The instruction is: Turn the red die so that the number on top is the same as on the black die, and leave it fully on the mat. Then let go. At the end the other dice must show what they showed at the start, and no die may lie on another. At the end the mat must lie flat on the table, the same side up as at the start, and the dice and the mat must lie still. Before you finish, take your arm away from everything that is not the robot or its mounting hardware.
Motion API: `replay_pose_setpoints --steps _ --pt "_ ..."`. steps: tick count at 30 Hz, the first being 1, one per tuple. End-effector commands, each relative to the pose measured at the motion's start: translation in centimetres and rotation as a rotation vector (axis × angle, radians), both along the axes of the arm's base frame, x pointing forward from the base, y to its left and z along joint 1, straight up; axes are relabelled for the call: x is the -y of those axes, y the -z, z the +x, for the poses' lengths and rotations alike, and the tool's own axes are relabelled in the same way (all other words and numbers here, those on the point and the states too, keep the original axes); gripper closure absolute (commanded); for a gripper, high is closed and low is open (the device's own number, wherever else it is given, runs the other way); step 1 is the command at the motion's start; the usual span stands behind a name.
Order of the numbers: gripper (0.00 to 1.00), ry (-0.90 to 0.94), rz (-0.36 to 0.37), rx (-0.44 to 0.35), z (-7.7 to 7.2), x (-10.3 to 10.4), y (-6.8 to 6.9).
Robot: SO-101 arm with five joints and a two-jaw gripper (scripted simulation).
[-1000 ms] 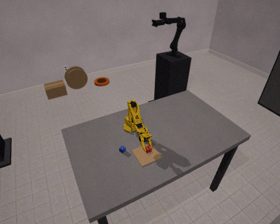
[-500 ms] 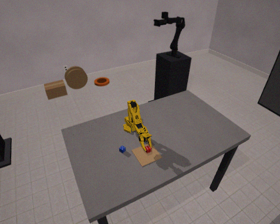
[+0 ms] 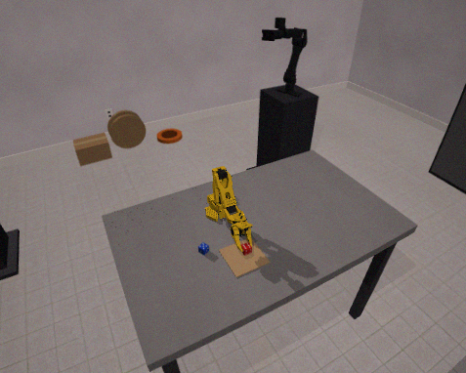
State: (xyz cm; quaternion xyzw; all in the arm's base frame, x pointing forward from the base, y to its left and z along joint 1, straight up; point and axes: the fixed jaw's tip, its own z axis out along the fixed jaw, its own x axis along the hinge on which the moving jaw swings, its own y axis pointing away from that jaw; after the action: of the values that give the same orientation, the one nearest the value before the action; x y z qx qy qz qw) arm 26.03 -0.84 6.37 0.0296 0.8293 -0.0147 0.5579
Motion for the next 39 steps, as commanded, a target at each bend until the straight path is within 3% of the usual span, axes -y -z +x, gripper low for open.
replay_pose_setpoints --steps 1,39 --pt "1.0 0.009 -0.001 0.13 1.3 0.3 -2.7" --pt "1.0 0.009 -0.001 0.13 1.4 0.3 -1.2"
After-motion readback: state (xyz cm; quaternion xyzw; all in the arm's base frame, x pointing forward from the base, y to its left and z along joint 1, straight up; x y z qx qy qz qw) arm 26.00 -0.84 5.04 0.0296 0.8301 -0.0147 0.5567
